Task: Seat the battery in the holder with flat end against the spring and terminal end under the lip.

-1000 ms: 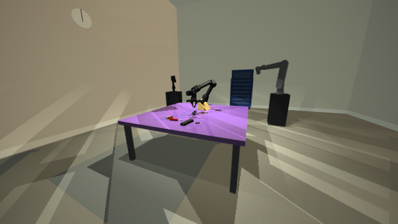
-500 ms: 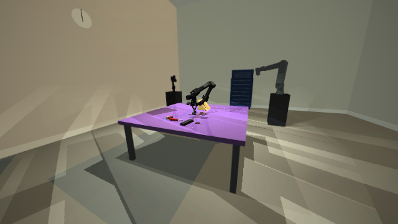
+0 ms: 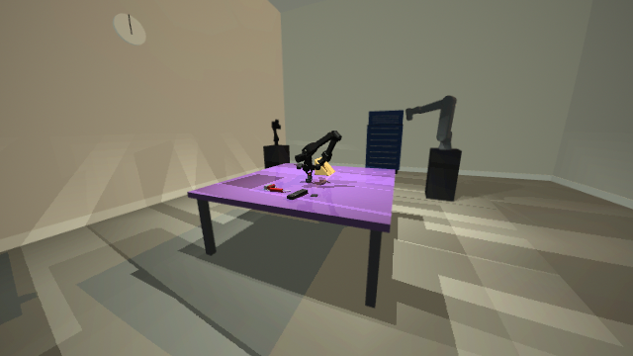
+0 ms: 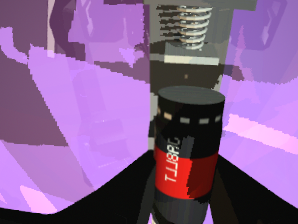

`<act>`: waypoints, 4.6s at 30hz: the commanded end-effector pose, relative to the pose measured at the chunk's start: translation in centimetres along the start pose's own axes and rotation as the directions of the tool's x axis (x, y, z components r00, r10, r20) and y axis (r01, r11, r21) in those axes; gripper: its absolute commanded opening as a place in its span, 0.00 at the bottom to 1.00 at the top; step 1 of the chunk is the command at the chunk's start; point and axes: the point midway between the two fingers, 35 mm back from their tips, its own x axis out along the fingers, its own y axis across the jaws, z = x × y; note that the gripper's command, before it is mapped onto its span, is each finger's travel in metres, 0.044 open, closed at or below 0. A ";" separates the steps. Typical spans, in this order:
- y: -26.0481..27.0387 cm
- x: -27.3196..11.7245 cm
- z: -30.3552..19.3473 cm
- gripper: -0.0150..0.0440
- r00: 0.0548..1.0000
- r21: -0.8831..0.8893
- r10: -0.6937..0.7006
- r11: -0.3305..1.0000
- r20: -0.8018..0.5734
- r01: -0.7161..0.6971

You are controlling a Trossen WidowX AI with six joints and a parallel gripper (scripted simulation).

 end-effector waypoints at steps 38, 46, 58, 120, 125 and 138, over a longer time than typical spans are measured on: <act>0.0 1.1 2.0 0.39 0.977 -0.011 -0.004 1.000 -0.215 0.002; 0.0 1.0 2.5 0.39 0.976 -0.011 -0.003 1.000 -0.216 0.000; 0.0 0.8 3.1 0.39 0.976 -0.010 0.002 1.000 -0.220 -0.004; -0.4 1.5 3.3 0.39 1.000 0.002 -0.006 1.000 -0.022 0.006; -0.4 1.6 3.2 0.39 1.000 0.003 -0.008 1.000 0.002 0.008; -0.4 1.8 3.0 0.39 0.998 0.004 -0.010 1.000 0.065 0.009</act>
